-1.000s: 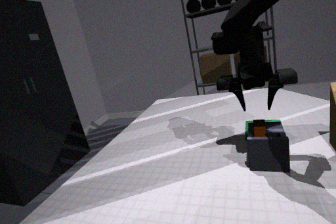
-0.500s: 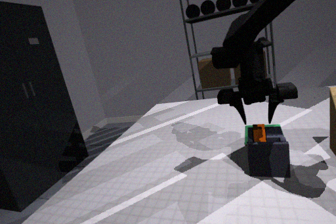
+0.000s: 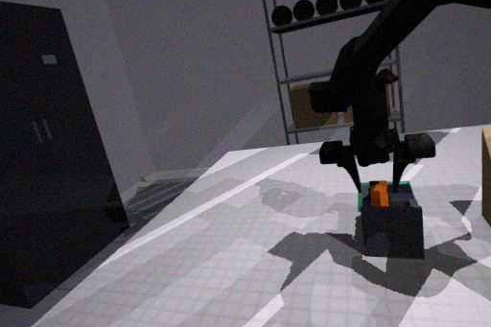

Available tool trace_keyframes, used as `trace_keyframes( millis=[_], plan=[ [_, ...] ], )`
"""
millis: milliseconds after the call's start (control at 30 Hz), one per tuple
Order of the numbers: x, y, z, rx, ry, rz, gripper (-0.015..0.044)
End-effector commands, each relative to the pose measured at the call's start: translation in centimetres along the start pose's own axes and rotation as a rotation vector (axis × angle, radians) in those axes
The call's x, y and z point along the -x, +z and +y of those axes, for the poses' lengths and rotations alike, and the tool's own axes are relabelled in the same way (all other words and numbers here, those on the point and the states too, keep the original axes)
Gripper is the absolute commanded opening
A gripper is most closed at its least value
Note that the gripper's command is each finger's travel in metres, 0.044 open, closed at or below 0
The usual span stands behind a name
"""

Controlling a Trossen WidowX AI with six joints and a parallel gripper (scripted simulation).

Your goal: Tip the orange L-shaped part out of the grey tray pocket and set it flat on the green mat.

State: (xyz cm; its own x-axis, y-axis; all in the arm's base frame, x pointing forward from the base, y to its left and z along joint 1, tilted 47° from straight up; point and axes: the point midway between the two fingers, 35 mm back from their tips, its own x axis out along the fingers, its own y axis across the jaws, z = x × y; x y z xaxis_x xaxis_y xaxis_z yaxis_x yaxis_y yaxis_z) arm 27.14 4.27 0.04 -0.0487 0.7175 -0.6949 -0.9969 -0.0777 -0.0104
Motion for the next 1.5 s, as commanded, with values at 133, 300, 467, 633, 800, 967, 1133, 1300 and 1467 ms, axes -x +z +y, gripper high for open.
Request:
trace_keyframes(
  millis=[133,300,467,633,800,967,1133,1300,1467],
  plan=[
    [-1.3,0.1,0.2,-0.004,0.002,-0.006,0.028],
    [-1.0,0.1,0.1,0.0,0.002,-0.002,0.0201],
    [-1.0,0.1,0.1,0.0,0.002,-0.002,0.0129],
    [-1.0,0.1,0.1,0.0,0.002,-0.002,0.0095],
    [-1.0,0.1,0.1,0.0,0.002,-0.002,0.0003],
    [-1.0,0.1,0.1,0.0,0.002,-0.002,0.0],
    [-0.5,0.1,0.1,-0.001,0.002,-0.002,0.0],
    [0.3,0.0,0.1,-0.002,0.002,-0.003,0.0],
    [1.1,0.0,0.1,-0.003,0.002,-0.003,0.0]
  ],
)
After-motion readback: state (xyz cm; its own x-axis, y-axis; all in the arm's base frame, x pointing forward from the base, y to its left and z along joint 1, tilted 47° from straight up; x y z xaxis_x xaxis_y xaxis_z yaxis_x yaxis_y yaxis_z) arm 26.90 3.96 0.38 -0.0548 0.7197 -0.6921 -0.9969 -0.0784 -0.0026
